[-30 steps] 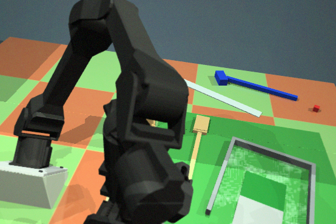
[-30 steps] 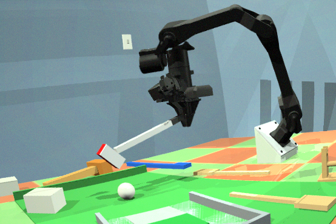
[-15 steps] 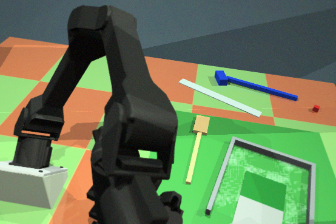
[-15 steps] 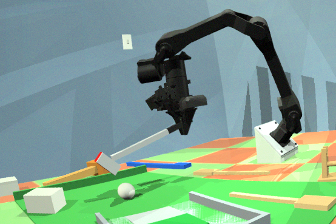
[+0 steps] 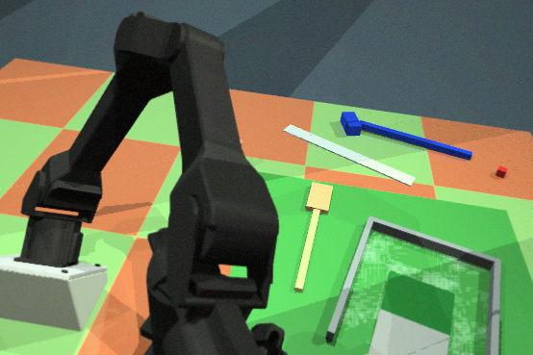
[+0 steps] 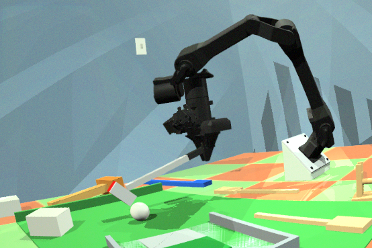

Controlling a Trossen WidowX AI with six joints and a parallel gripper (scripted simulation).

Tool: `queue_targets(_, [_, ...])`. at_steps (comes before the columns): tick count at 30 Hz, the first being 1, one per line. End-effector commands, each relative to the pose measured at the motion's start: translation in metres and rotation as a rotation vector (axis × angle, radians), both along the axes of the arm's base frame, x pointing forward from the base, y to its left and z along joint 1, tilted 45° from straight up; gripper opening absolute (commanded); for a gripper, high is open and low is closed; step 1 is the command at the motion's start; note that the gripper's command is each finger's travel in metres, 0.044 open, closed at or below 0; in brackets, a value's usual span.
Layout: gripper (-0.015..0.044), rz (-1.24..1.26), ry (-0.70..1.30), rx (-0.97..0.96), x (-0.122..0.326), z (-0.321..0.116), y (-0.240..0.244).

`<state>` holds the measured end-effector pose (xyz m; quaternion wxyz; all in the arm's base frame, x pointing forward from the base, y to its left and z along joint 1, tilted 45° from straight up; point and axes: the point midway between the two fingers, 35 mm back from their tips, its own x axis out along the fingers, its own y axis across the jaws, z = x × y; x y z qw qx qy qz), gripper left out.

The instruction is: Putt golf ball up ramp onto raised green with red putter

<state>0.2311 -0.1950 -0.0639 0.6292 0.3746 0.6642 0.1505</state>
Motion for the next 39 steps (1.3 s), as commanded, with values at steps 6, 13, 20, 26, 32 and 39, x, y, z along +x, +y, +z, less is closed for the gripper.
queue_targets(6, [0.0,-0.008,0.0,0.004,0.002,-0.01,0.01])
queue_targets(13, [0.0,-0.008,0.0,0.005,0.002,-0.016,0.017])
queue_targets(20, [0.0,0.001,0.001,0.002,0.001,-0.014,0.015])
queue_targets(26, [0.0,-0.001,0.001,0.002,0.0,-0.02,0.01])
queue_targets(32, [0.0,-0.007,0.0,0.002,-0.007,-0.036,-0.003])
queue_targets(39, [0.0,-0.014,0.01,0.006,-0.007,-0.033,-0.001])
